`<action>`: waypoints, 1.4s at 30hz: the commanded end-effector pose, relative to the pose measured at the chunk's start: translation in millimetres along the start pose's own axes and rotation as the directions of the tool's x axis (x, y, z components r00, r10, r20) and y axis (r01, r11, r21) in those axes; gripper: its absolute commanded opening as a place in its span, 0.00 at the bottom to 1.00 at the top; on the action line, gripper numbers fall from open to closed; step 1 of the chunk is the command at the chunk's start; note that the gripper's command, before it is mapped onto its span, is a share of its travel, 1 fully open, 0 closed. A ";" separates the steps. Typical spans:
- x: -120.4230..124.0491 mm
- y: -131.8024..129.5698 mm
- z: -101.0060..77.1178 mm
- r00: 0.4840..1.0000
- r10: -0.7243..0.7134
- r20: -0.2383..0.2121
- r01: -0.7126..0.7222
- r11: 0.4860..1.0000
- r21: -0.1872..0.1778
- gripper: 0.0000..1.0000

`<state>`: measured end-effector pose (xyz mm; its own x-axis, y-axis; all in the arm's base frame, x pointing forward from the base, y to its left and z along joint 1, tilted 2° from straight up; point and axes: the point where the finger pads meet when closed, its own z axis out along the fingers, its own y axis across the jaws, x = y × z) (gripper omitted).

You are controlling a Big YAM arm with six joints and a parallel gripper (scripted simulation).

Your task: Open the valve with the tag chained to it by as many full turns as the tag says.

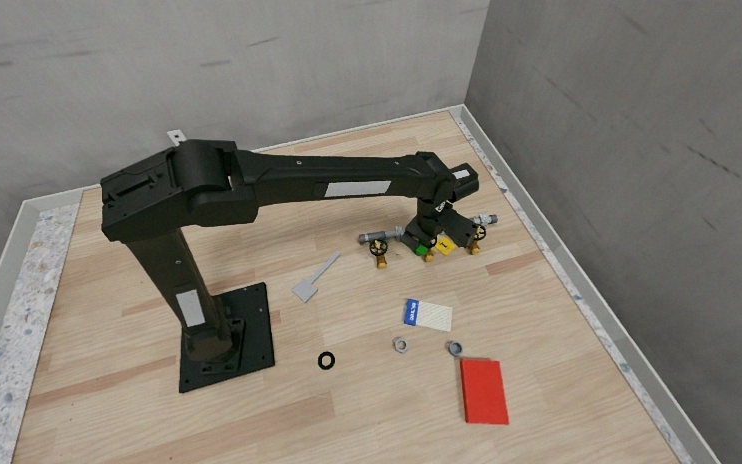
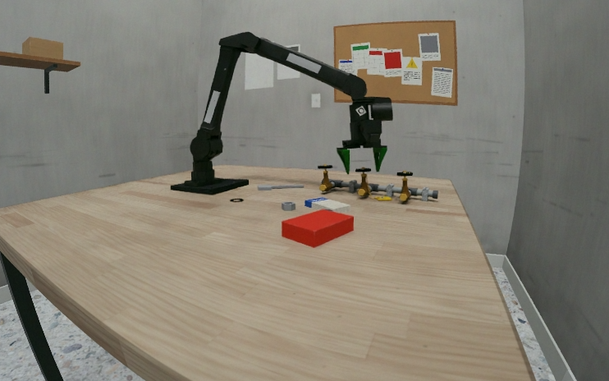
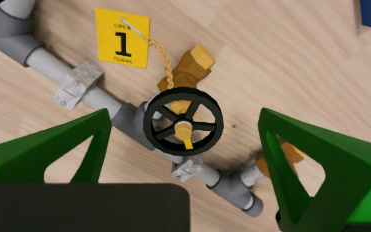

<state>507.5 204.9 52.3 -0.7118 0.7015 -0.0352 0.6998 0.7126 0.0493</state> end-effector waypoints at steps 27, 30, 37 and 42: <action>-5.0 10.5 -12.1 0.903 0.430 0.004 -0.430 0.903 -0.025 1.00; -5.1 10.3 -12.0 0.872 0.490 0.003 -0.490 0.871 -0.025 1.00; -4.8 10.4 -11.9 0.872 0.490 0.001 -0.490 0.871 -0.024 1.00; -5.6 12.3 -15.3 0.872 0.490 0.000 -0.490 0.871 -0.031 1.00</action>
<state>507.2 205.0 52.2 -0.3023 0.9532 -0.0072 0.9514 0.3022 0.0595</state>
